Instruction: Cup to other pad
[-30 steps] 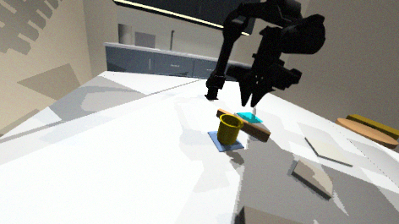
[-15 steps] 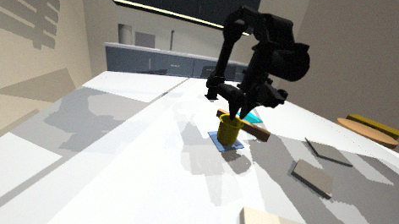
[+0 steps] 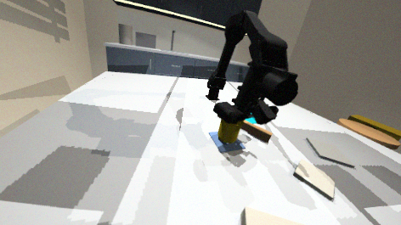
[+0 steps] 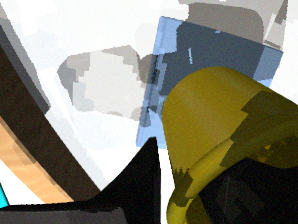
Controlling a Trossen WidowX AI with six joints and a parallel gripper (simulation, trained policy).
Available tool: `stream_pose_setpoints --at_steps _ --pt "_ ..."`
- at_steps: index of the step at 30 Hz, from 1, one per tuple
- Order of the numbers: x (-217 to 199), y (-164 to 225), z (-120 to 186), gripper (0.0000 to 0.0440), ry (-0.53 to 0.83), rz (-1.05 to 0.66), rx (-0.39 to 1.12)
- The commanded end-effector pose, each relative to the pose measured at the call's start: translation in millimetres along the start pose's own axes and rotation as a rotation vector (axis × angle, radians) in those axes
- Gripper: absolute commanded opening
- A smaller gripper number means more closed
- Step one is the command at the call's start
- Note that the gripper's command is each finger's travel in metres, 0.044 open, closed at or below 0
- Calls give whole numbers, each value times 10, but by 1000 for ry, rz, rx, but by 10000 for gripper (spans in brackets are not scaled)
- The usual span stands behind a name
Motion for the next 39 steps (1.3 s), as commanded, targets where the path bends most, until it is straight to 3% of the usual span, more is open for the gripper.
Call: stream_pose_setpoints --at_steps 1,23,39 --pt "12 17 -27 13 -3 41 13" --pt "292 98 553 3 -22 194 -25" --pt "691 -25 771 0 8 291 -67"
Point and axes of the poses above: the point midway between the two fingers, 35 mm back from their tips, its own z axis back along the fingers, its own x axis across the jaws, y = z × x, the point moved 3 cm from there along z, back along the fingers, and after that the axes turned 3 degrees about z, right-handed, at the moved point
